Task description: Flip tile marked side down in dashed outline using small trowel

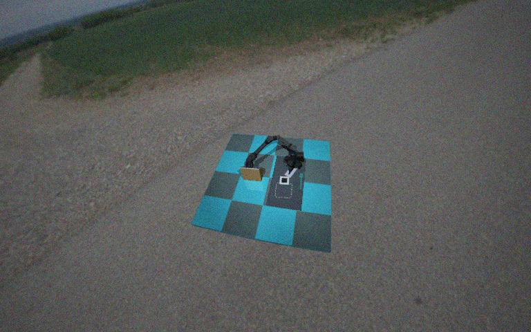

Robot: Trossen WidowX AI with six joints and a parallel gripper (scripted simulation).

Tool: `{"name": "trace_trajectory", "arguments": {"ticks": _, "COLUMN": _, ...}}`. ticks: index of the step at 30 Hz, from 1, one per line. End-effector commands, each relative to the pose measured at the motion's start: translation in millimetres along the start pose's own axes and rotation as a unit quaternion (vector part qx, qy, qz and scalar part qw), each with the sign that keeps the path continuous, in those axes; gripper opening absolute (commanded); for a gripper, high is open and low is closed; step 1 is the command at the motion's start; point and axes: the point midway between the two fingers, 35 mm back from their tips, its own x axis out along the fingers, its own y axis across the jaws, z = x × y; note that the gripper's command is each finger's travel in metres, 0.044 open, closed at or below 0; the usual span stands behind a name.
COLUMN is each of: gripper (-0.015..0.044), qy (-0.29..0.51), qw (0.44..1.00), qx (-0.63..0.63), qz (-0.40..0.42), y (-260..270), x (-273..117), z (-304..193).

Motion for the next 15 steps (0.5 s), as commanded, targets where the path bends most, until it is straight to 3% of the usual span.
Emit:
{"name": "trace_trajectory", "arguments": {"ticks": 1, "gripper": 0.0270, "qy": -0.001, "qw": 1.000, "qx": -0.003, "qz": 0.001, "y": 0, "x": 0, "z": 0}}
{"name": "trace_trajectory", "arguments": {"ticks": 7, "gripper": 0.0270, "qy": 0.000, "qw": 1.000, "qx": -0.016, "qz": 0.001, "y": -2, "x": -42, "z": 1}}
{"name": "trace_trajectory", "arguments": {"ticks": 13, "gripper": 0.0270, "qy": 0.000, "qw": 1.000, "qx": -0.017, "qz": 0.001, "y": -3, "x": -45, "z": 1}}
{"name": "trace_trajectory", "arguments": {"ticks": 15, "gripper": 0.0300, "qy": 0.002, "qw": 1.000, "qx": -0.015, "qz": 0.007, "y": 0, "x": -54, "z": 1}}
